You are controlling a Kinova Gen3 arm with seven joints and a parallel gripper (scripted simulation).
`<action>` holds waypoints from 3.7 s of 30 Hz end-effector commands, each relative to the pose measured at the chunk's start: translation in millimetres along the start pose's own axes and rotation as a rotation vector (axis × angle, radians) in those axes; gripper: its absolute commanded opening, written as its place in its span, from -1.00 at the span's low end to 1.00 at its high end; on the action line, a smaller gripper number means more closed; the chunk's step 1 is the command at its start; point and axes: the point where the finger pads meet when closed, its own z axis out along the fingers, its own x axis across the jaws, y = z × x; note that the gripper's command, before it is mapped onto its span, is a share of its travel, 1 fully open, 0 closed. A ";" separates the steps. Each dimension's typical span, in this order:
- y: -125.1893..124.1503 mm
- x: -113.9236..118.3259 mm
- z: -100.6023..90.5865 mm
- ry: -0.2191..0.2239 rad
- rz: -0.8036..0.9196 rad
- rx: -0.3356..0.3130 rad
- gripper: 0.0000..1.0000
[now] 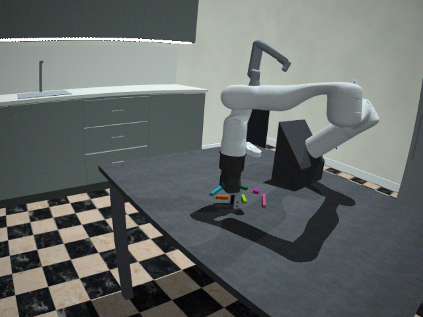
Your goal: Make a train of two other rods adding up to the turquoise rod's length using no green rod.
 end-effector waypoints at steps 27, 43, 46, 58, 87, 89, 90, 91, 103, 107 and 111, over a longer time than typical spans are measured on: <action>0.6 0.0 -1.0 0.000 0.000 -0.002 0.07; 0.6 0.0 -1.0 0.000 0.000 -0.002 -0.52; 0.6 0.0 -1.0 0.000 0.000 -0.002 -0.52; 0.6 0.0 -1.0 0.000 0.000 -0.002 -0.52; 0.4 0.0 -101.0 0.000 0.000 -0.002 -0.52; 0.4 0.0 -101.0 0.000 0.000 -0.002 -0.52; 0.4 0.0 -101.0 0.000 0.000 -0.002 -0.52; 0.4 0.0 -101.0 0.000 0.000 -0.002 -0.52; -18.1 34.7 -102.6 -0.008 -0.141 -0.005 -0.52; -39.5 66.6 -103.0 -0.010 -0.276 -0.006 -0.52; -50.0 80.0 -102.8 -0.009 -0.335 -0.006 -0.52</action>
